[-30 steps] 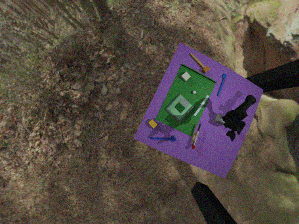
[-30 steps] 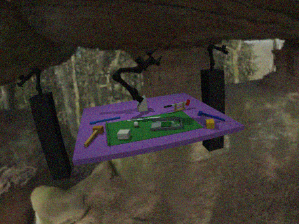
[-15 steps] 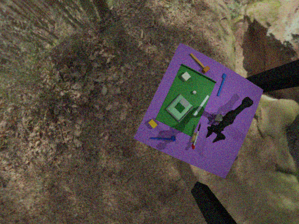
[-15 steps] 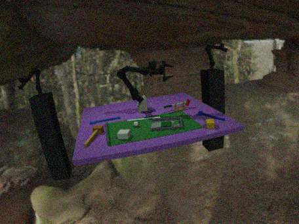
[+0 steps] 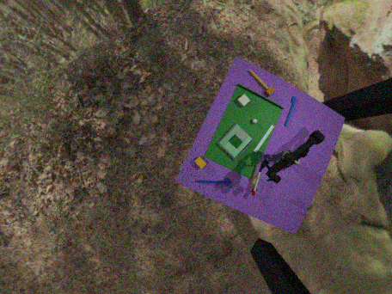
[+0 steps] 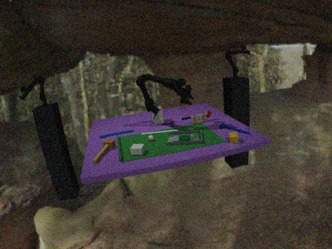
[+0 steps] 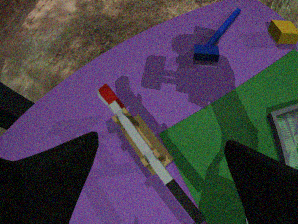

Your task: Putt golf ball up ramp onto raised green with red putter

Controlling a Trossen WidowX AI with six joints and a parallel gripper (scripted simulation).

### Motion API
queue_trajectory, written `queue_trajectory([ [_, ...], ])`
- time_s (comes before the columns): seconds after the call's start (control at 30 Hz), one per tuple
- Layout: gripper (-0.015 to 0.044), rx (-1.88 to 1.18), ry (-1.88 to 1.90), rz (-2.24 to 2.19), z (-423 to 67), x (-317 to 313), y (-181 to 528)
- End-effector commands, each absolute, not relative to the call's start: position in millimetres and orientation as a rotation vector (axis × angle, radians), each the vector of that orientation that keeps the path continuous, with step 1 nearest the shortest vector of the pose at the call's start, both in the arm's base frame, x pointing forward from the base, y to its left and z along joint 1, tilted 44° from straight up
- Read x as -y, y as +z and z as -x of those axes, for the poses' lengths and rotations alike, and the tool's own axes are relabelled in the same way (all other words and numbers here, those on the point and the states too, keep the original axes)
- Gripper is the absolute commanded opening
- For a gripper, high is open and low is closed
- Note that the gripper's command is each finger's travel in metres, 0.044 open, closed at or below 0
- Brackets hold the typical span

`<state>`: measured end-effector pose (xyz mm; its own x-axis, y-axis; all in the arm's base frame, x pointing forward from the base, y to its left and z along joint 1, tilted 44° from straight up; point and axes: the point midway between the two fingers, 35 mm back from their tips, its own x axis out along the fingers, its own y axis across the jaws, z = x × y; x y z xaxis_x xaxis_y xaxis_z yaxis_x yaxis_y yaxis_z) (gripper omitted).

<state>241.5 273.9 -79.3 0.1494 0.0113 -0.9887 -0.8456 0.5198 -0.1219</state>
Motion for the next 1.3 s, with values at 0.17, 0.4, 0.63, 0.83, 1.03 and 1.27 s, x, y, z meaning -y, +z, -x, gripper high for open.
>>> queue_trajectory([
  [0.17, 0.044, -1.542, 1.127, 1.669, -226, -174, -113],
  [0.4, 0.044, -1.542, 1.127, 1.669, -230, -174, -113],
  [0.63, 0.044, -1.542, 1.126, 1.67, -232, -161, -127],
  [0.83, 0.044, -1.542, 1.126, 1.67, -233, -158, -130],
  [1.03, 0.044, -1.543, 1.125, 1.671, -233, -143, -146],
  [1.27, 0.044, -1.543, 1.125, 1.671, -233, -141, -147],
])
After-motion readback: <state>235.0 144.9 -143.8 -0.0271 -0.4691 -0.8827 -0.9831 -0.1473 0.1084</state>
